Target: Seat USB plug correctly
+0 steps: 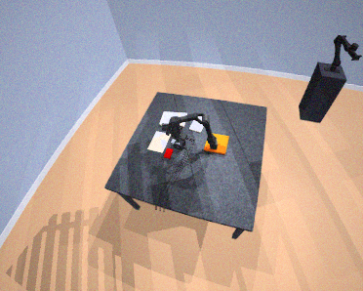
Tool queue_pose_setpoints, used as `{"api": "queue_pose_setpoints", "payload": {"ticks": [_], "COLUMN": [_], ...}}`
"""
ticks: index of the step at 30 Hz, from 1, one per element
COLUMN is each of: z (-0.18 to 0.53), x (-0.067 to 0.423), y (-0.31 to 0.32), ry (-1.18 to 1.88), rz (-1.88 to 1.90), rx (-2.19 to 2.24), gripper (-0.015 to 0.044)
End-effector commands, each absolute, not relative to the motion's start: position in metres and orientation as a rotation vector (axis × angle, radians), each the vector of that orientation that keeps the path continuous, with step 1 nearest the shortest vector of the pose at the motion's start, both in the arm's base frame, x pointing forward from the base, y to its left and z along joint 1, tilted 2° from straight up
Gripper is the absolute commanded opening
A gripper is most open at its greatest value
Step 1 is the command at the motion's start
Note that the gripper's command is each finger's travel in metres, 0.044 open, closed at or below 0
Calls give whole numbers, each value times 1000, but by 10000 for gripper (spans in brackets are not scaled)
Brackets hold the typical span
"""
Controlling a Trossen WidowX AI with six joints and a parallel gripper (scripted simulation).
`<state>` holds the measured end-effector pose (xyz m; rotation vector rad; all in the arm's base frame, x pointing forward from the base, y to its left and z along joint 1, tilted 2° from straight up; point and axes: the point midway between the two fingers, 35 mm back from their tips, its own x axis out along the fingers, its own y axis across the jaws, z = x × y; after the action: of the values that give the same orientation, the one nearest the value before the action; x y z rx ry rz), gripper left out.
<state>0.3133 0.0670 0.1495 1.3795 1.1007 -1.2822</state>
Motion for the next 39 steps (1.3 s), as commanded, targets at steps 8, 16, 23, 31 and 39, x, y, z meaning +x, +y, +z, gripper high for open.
{"api": "queue_pose_setpoints", "payload": {"ticks": [8, 16, 23, 31, 39], "z": [148, 147, 146, 145, 144], "x": [314, 314, 314, 314, 314], "y": [67, 67, 67, 67, 67], "ry": [1103, 1103, 1103, 1103, 1103], "rz": [-1279, -1279, -1279, -1279, -1279], "rx": [1377, 1377, 1377, 1377, 1377], "gripper": [0, 0, 0, 0, 0]}}
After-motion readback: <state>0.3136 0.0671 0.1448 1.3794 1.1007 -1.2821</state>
